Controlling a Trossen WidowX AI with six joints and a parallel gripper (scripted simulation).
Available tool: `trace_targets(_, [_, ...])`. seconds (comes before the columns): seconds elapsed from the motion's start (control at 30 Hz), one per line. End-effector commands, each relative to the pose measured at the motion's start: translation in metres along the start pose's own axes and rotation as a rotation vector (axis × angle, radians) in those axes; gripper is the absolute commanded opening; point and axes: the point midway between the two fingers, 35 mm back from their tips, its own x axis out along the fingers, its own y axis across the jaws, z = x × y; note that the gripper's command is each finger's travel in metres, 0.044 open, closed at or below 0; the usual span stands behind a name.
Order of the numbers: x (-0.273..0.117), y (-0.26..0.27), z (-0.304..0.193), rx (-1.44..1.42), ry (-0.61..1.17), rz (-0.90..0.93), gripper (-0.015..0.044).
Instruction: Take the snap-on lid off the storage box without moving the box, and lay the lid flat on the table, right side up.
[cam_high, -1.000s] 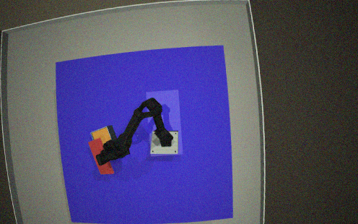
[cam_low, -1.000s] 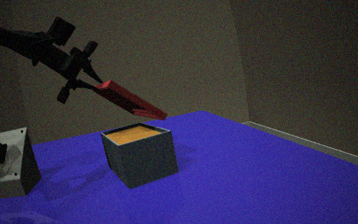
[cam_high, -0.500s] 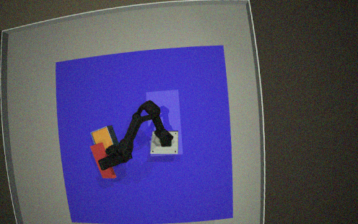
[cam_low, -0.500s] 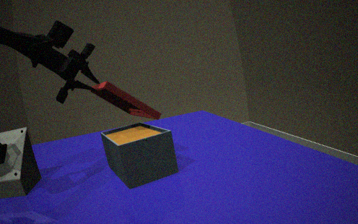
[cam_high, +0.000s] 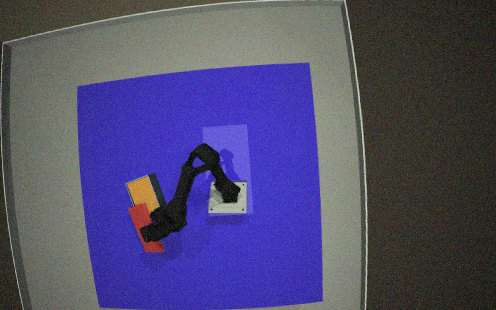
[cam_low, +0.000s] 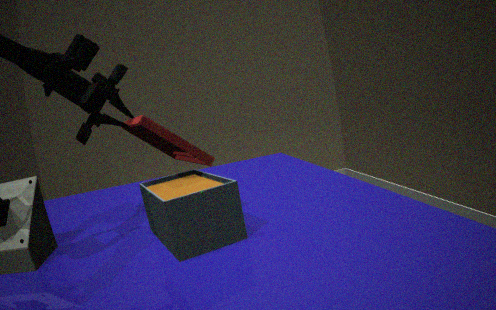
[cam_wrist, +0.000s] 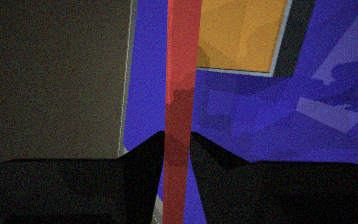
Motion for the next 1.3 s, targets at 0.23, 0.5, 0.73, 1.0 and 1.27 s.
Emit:
trace_targets(0.23, [-0.004, 0.003, -0.022, 0.012, 0.0, 0.013, 0.0])
trace_targets(0.5, [-0.005, 0.002, -0.038, 0.013, 0.001, 0.013, 0.0])
trace_targets(0.73, [-0.006, 0.001, -0.052, 0.014, 0.002, 0.013, 0.0])
trace_targets(1.0, [-0.008, 0.001, -0.068, 0.014, 0.003, 0.013, 0.0])
trace_targets(1.27, [-0.009, 0.0, -0.084, 0.015, 0.004, 0.013, 0.0])
